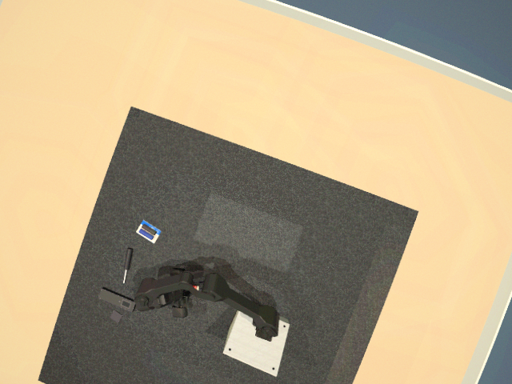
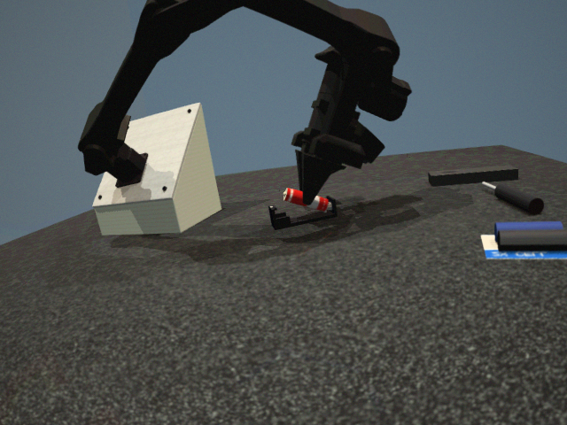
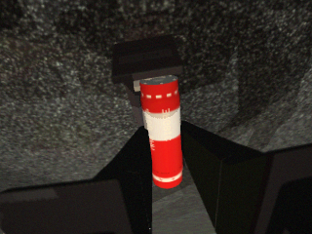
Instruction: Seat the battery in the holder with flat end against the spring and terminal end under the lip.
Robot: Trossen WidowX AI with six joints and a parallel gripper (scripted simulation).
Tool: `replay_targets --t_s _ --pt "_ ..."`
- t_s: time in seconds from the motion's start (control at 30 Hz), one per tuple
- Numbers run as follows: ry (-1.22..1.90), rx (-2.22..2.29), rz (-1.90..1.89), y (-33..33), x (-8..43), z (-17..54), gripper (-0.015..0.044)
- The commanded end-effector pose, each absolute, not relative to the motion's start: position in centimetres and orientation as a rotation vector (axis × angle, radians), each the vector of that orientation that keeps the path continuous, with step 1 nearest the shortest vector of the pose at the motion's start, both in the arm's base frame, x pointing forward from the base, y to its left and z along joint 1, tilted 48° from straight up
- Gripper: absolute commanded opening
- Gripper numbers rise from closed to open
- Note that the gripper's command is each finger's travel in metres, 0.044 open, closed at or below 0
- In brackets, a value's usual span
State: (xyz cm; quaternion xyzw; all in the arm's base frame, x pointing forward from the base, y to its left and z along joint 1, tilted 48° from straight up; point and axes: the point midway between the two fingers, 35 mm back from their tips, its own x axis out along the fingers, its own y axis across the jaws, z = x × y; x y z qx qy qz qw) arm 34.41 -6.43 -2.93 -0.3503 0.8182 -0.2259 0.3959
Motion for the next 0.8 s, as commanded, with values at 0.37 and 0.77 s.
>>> replay_targets --t_s 0.37,0.77 --pt "2.036 -0.887 -0.522 -6.55 34.35 -3.54 0.0059" --pt "2.002 -0.889 -0.482 -6.70 34.23 -3.69 0.0059"
